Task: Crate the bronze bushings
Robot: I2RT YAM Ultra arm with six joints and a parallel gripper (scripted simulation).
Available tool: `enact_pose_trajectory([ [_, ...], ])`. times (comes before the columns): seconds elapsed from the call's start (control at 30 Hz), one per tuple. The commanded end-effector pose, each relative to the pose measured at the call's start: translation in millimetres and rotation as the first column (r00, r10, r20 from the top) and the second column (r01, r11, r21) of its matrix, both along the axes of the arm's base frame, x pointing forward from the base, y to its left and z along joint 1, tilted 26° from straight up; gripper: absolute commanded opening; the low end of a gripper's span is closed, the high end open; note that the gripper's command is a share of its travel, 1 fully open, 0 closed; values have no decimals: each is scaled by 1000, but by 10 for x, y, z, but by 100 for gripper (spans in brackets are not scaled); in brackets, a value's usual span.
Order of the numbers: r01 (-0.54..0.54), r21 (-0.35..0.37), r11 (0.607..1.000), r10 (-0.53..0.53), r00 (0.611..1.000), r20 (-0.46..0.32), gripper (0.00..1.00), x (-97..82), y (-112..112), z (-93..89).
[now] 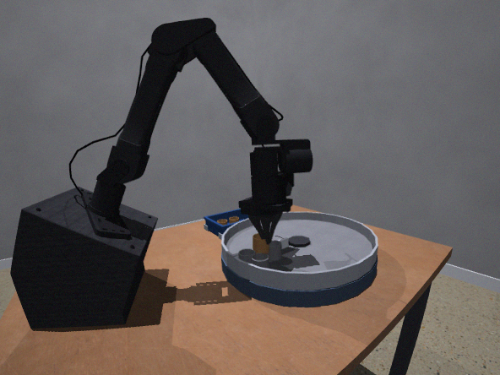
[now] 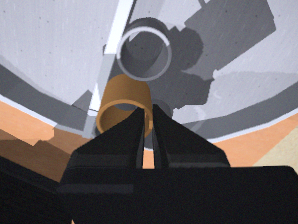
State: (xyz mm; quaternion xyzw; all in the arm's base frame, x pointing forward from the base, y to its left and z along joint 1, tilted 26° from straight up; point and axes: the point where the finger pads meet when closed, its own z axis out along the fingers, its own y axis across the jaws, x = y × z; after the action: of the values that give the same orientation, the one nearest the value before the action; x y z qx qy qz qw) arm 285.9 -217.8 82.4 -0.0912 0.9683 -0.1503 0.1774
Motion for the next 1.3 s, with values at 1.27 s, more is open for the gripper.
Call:
enact_pose_trajectory([
  [1.27, -11, -6, 1000, 11, 999, 31, 0, -114, 93, 534],
])
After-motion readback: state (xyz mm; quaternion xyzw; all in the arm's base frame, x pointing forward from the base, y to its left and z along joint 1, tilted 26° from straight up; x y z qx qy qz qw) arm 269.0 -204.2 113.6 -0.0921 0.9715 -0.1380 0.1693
